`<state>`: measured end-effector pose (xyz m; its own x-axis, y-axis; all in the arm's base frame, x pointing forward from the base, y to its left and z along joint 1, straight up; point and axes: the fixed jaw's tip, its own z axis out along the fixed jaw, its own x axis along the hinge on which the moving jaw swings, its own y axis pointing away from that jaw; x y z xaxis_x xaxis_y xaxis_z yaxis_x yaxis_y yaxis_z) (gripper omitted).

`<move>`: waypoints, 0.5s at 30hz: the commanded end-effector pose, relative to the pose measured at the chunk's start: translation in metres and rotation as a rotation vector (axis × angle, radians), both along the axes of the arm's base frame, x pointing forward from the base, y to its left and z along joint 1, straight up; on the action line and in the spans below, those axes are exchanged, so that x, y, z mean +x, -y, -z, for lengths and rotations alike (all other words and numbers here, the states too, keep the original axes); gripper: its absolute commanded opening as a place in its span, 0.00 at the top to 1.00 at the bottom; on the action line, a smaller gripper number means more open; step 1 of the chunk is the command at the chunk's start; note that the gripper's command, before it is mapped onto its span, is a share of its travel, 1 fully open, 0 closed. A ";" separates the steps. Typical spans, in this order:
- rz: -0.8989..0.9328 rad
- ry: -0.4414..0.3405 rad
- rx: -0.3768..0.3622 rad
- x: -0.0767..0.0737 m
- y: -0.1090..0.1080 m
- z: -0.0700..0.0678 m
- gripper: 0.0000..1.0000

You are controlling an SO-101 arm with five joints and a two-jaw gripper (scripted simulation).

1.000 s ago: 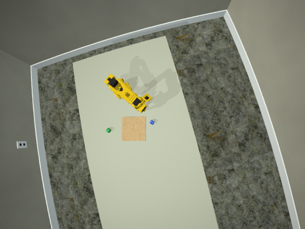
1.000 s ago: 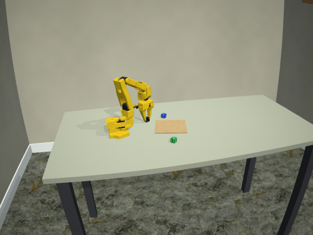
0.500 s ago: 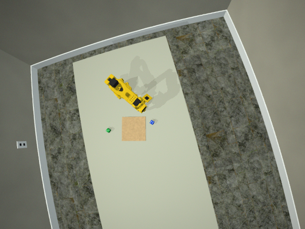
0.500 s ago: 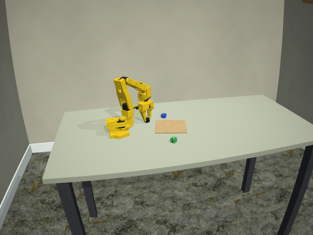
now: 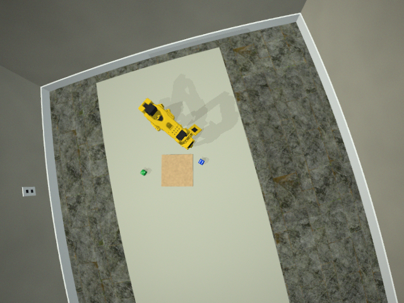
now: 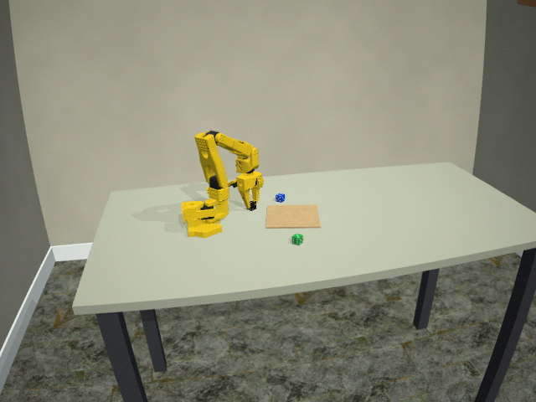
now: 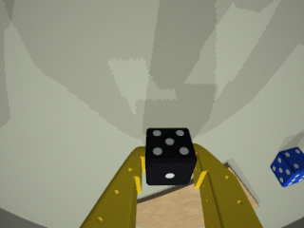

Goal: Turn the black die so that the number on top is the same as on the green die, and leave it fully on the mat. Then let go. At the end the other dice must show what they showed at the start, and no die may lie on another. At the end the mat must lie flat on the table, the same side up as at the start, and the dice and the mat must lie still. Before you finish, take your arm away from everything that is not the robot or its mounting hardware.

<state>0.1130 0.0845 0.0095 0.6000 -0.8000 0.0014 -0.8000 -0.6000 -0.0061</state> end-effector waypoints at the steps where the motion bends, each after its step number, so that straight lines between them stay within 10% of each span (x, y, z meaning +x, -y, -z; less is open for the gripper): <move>1: -0.001 0.034 0.027 0.005 -0.005 -0.005 1.00; 15: -0.001 0.034 0.027 0.005 -0.005 -0.005 0.89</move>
